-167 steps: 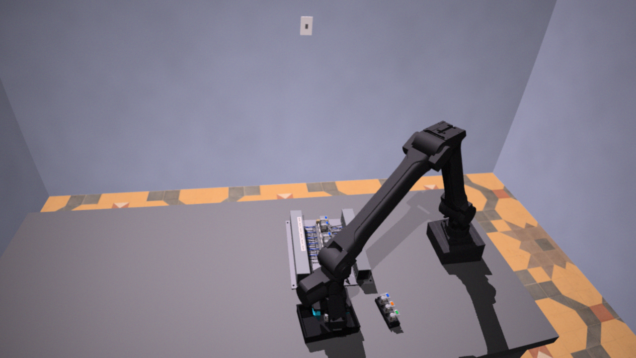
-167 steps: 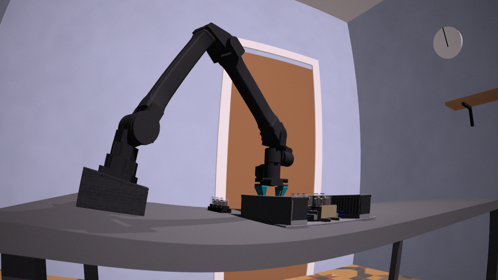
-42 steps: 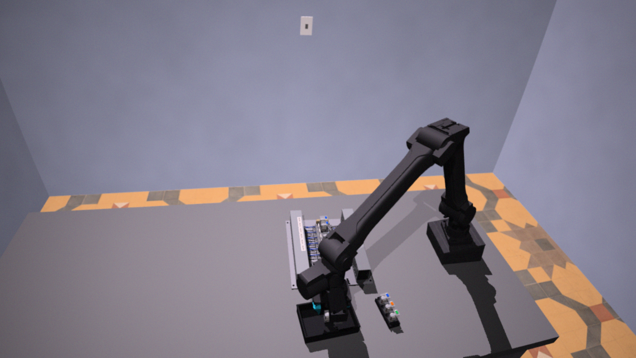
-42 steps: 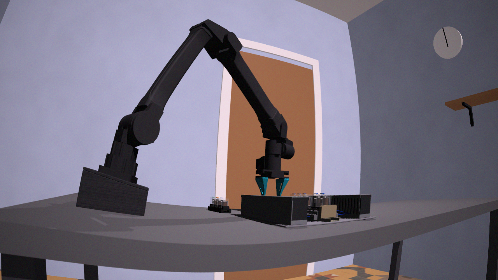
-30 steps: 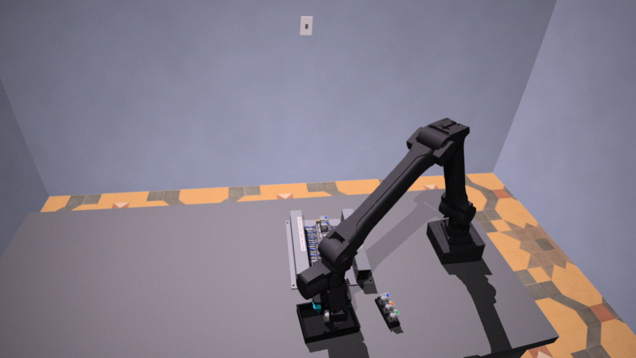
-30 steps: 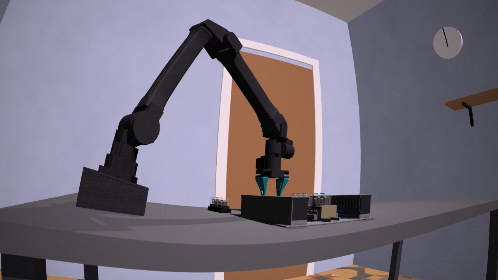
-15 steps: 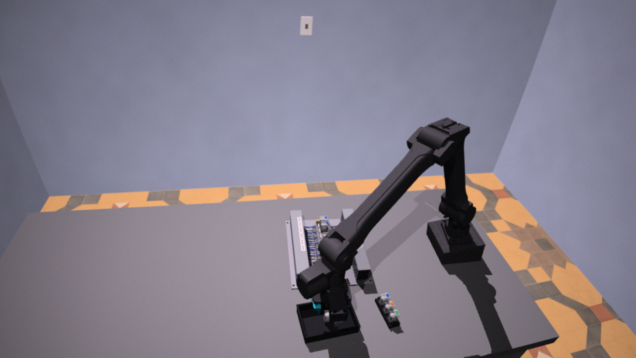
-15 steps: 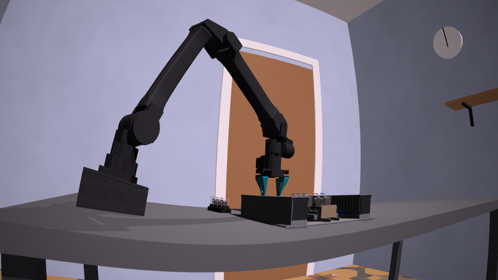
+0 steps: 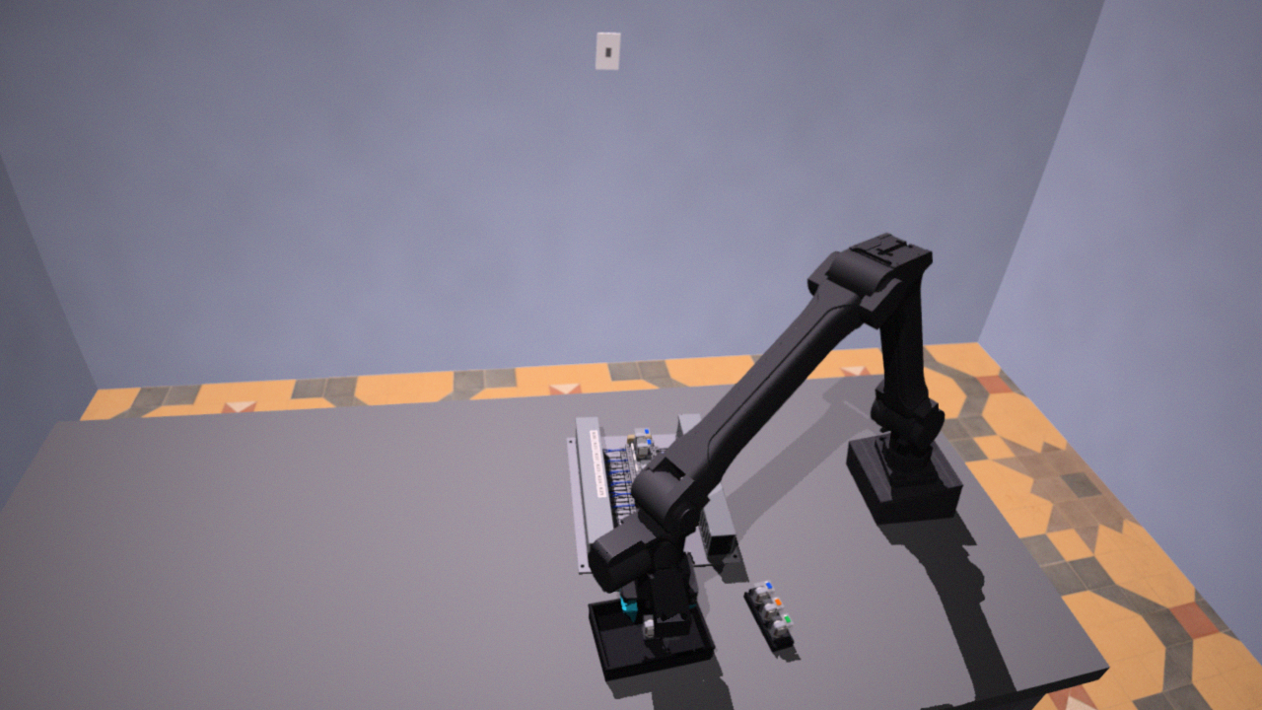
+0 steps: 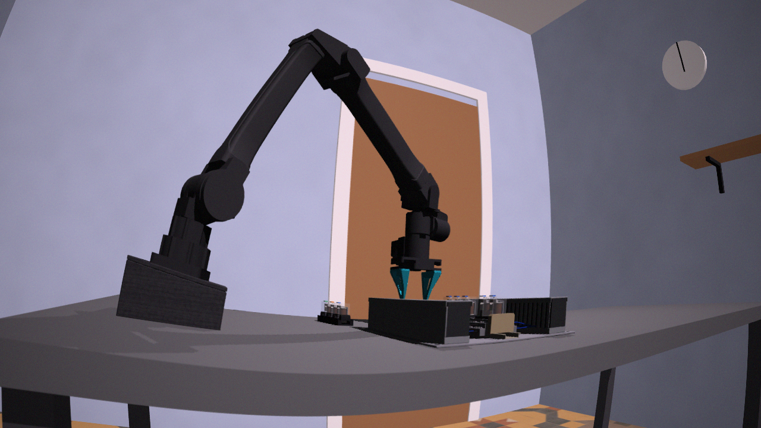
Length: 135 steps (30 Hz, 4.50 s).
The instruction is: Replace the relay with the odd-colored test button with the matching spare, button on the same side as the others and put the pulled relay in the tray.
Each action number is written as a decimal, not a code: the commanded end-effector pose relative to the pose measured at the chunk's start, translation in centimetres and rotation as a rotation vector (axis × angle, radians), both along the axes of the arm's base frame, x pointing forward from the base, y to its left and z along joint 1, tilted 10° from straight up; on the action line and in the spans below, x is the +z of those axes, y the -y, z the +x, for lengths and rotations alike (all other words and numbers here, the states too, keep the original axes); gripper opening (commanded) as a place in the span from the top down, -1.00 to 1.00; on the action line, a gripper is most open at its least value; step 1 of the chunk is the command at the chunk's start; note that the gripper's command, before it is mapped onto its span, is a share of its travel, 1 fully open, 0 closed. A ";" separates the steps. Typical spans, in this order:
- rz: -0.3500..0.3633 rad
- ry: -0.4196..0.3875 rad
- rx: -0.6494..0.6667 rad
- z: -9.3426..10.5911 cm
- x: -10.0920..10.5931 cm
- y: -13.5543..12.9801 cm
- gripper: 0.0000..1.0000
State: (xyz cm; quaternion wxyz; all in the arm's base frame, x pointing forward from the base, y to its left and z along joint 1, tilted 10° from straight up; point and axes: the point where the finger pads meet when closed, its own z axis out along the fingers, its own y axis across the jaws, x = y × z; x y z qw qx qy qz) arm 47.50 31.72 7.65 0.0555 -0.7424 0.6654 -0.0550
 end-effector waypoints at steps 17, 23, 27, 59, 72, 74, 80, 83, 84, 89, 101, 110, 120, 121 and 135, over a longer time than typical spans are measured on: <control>0.049 0.065 0.004 -0.8 11.9 -1.2 -0.17; 0.017 0.023 0.004 -1.3 9.4 -0.7 -0.17; 0.012 0.015 0.004 -1.3 9.0 -0.6 -0.17; 0.029 0.046 0.041 -5.3 8.8 -1.1 -0.17; 0.023 0.047 0.099 -11.7 6.7 -1.6 -0.17; 0.022 0.047 0.110 -12.9 6.3 -1.7 -0.17; 0.019 0.046 0.132 -15.2 5.5 -1.8 -0.17; 0.016 0.046 0.147 -16.8 4.9 -1.9 -0.17; 0.016 0.046 0.151 -17.3 4.7 -2.0 -0.17; 0.013 0.044 0.170 -19.3 4.0 -2.1 -0.17; 0.020 0.051 0.182 -20.5 4.0 -2.6 -0.17; 0.017 0.049 0.187 -20.5 3.8 -2.7 -0.17; 0.025 0.056 0.187 -20.0 4.2 -3.1 -0.17; 0.025 0.057 0.187 -20.0 4.2 -3.1 -0.17; 0.027 0.058 0.186 -19.9 4.3 -3.2 -0.17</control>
